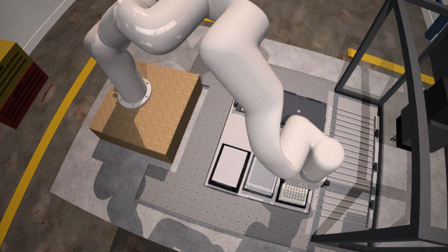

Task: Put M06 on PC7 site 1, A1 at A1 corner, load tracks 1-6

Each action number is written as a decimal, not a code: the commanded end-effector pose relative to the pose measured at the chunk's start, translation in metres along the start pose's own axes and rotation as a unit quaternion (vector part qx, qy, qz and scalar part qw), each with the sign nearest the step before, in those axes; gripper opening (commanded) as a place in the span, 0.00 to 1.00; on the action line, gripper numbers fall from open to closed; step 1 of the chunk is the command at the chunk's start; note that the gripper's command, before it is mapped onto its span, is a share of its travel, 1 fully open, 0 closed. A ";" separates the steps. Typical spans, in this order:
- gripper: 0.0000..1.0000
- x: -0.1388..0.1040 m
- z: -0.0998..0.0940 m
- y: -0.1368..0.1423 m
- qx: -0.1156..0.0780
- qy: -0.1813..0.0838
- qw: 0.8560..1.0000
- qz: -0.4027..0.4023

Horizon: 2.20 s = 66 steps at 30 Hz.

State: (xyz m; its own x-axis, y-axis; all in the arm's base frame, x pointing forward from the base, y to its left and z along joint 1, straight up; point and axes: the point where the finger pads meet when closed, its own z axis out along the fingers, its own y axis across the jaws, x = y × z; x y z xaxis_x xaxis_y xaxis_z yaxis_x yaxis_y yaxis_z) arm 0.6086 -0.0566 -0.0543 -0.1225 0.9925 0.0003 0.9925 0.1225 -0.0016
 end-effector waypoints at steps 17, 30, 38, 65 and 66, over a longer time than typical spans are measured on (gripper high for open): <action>0.00 0.000 -0.005 0.002 -0.002 0.000 1.000 0.000; 0.00 0.000 -0.014 0.002 -0.002 0.000 1.000 0.000; 0.00 0.000 -0.018 0.002 -0.002 0.000 1.000 0.000; 0.00 0.000 -0.042 0.002 -0.002 0.000 1.000 0.000; 0.00 0.000 -0.042 0.002 -0.002 0.000 1.000 0.000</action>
State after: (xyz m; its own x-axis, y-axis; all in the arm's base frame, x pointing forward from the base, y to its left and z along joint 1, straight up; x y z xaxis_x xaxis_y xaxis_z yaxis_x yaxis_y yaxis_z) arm 0.6088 -0.0564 -0.0179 -0.1225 0.9925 0.0002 0.9925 0.1225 -0.0013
